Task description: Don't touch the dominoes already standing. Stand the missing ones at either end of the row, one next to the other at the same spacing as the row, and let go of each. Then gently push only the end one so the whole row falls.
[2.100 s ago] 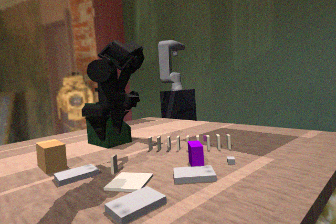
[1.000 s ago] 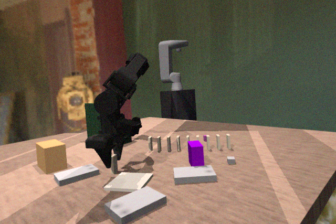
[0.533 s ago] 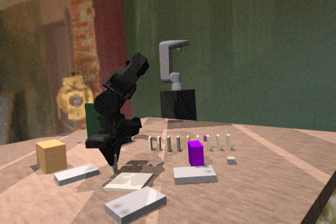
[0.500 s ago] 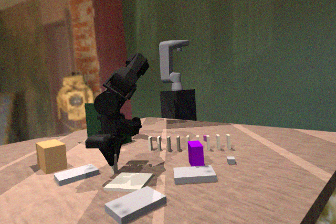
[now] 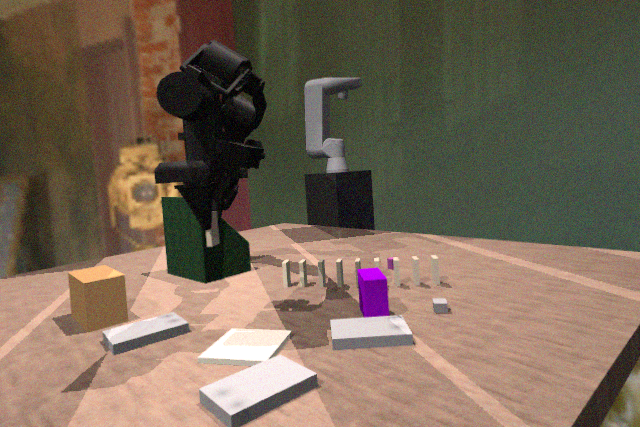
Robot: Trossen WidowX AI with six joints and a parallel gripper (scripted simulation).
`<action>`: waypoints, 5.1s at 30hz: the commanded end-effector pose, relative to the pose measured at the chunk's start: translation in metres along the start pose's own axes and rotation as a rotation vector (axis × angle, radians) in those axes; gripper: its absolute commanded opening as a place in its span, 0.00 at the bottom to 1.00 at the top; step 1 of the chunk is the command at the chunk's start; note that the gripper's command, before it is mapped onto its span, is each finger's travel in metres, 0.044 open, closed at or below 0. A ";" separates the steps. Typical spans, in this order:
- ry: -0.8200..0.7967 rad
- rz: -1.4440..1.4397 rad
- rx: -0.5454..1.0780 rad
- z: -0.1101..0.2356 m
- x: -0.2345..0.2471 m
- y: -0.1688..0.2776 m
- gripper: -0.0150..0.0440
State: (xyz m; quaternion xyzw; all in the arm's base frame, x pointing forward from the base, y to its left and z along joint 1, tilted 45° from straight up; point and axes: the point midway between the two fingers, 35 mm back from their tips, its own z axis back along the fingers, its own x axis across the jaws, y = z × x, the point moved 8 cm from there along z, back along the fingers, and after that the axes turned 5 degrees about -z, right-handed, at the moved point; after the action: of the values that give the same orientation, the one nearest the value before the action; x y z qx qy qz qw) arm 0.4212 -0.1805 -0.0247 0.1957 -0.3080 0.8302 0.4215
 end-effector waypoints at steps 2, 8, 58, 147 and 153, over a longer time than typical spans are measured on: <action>-0.016 0.004 0.017 0.007 0.008 -0.001 0.44; -0.018 0.000 0.016 0.020 0.057 -0.015 0.44; -0.037 -0.009 0.010 -0.123 0.232 0.015 0.44; -0.015 -1.581 0.037 -0.054 0.226 0.052 0.25; -0.015 -1.581 0.037 -0.054 0.226 0.052 0.25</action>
State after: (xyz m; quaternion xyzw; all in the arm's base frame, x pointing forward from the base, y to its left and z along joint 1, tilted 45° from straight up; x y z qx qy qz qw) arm 0.2463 -0.0373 0.0492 0.3674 -0.0655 0.2908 0.8810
